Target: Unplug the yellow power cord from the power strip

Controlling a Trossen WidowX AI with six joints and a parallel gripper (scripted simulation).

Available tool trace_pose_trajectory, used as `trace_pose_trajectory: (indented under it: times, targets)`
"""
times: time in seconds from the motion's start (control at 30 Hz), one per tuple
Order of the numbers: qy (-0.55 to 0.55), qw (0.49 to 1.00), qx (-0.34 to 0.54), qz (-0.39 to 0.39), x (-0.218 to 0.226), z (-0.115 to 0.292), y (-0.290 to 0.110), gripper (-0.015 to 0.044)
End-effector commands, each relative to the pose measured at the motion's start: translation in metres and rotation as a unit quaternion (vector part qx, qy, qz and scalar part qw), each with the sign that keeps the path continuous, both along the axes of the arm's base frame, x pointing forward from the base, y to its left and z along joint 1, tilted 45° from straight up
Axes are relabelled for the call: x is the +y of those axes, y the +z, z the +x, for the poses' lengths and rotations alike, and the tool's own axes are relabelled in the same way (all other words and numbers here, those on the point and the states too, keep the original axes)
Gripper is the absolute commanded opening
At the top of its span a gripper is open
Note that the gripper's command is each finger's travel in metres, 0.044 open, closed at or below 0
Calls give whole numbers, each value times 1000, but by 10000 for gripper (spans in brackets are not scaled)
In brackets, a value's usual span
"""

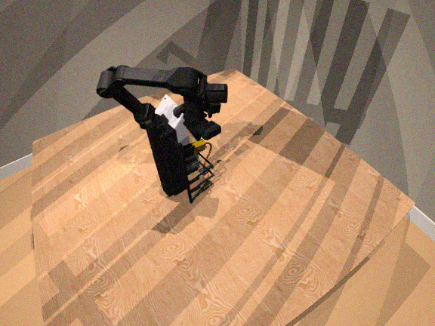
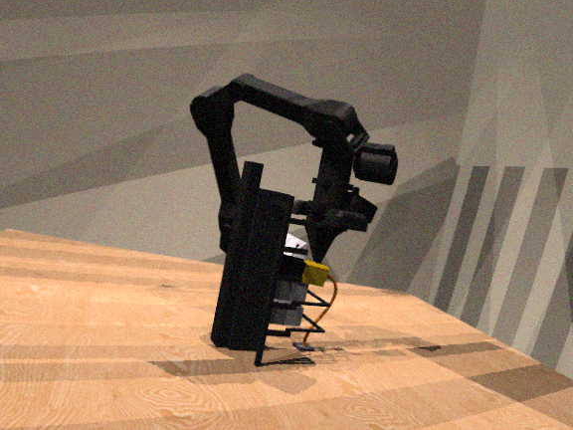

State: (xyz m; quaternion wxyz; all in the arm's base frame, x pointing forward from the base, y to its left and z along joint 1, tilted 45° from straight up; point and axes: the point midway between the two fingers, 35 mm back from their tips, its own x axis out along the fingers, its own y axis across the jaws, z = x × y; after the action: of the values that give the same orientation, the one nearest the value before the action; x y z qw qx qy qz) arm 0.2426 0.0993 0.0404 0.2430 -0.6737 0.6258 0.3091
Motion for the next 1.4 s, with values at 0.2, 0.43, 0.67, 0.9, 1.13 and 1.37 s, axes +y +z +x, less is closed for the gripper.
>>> trace_pose_trajectory:
  times: [0.2, 0.43, 0.67, 0.9, 1.13, 1.37]
  targets:
    - [-3, 1000, 0, -1, 9, 0, -9, 0]
    - [-2, 1000, 0, -1, 17, -1, -17, 0]
    - [-2, 1000, 0, 0, 25, -3, -24, 0]
    - [-2, 1000, 0, 0, 33, -6, -32, 0]
    - [-1, 1000, 0, 0, 41, -9, -40, 0]
    - [-1, 1000, 0, 0, 48, -12, -49, 0]
